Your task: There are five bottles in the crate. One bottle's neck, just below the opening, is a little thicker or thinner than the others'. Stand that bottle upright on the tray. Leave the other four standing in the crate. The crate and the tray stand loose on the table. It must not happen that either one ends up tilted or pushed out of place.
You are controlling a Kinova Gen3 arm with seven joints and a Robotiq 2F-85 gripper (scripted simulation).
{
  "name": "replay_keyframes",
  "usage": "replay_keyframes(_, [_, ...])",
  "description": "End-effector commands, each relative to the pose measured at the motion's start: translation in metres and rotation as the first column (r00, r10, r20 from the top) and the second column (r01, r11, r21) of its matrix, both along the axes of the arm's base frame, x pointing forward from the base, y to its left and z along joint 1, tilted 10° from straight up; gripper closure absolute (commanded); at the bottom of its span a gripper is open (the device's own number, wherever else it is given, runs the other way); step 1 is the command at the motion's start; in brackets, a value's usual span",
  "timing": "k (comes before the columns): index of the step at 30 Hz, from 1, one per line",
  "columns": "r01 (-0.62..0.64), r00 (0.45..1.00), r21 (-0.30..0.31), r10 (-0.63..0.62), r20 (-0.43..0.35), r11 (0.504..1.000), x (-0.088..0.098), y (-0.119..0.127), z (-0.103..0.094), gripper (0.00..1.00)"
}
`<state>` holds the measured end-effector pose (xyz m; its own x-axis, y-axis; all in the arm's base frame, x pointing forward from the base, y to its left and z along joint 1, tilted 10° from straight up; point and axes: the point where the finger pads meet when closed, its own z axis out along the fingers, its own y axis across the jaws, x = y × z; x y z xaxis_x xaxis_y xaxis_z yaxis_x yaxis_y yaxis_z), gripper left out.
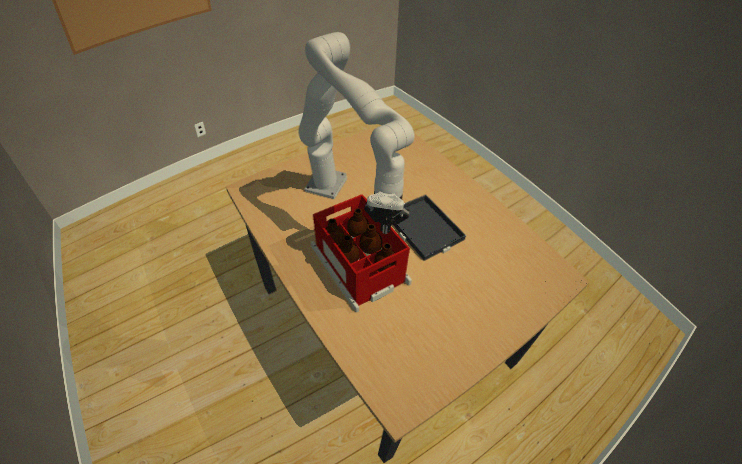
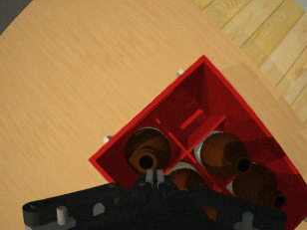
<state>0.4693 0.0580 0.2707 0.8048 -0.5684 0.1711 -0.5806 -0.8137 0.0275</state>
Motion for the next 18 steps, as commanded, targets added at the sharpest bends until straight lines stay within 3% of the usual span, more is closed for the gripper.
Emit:
replay_keyframes(1, [0.008, 1.000, 0.001, -0.008, 0.005, 1.000, -0.016, -0.018, 0.006, 1.00])
replay_keyframes(8, [0.010, 1.000, -0.002, -0.010, 0.005, 1.000, -0.083, -0.074, 0.006, 1.00])
replay_keyframes(10, [0.010, 1.000, -0.002, -0.010, 0.005, 1.000, -0.083, -0.074, 0.006, 1.00])
replay_keyframes(14, [0.008, 1.000, 0.002, -0.008, 0.004, 1.000, -0.128, -0.102, 0.000, 1.00])
replay_keyframes(18, [0.007, 1.000, 0.005, -0.007, 0.004, 1.000, -0.149, -0.112, -0.004, 1.00])
